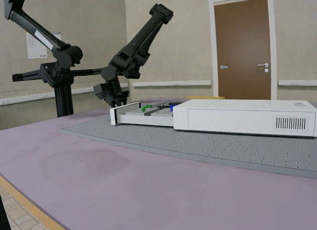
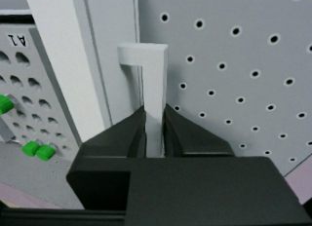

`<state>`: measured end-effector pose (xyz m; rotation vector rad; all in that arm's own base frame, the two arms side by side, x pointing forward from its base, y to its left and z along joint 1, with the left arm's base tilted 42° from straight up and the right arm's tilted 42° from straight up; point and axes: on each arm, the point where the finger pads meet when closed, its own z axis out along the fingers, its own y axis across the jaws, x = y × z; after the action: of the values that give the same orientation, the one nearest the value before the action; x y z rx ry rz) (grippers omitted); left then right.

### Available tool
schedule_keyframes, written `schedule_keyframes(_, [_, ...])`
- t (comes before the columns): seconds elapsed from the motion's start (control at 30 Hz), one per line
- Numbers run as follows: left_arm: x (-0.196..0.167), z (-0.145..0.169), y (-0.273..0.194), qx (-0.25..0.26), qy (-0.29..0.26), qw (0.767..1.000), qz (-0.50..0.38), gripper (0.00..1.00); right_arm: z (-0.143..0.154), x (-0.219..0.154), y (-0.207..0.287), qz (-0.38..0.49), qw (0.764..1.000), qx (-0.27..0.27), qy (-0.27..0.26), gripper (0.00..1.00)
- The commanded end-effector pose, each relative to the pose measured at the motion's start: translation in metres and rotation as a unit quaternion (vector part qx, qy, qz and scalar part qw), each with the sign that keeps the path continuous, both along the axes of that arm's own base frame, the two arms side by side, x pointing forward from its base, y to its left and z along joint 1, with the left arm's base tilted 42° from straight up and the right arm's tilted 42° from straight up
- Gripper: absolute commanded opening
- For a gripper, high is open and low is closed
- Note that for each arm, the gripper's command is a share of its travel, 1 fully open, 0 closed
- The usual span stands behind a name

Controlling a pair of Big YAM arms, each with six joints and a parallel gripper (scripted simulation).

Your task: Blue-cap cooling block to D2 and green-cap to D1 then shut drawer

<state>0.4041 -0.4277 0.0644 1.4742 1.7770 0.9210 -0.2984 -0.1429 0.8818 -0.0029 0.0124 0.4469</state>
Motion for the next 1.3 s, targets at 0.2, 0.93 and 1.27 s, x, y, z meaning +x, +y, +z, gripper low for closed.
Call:
schedule_keyframes(0.2, [-0.013, -0.008, -0.012, -0.005, -0.003, 1.0, -0.01, 0.0, 0.001, -0.01, -0.006, 0.0, 1.0, 0.003, -0.008, 0.0])
schedule_keyframes(0.93, [-0.016, -0.009, -0.016, -0.006, -0.005, 1.0, -0.012, 0.0, 0.001, -0.01, -0.006, 0.0, 1.0, 0.003, -0.008, 0.0])
schedule_keyframes(1.27, [-0.007, 0.003, -0.011, -0.012, -0.008, 1.0, -0.004, 0.0, 0.001, -0.01, -0.006, 0.0, 1.0, 0.003, -0.008, 0.0])
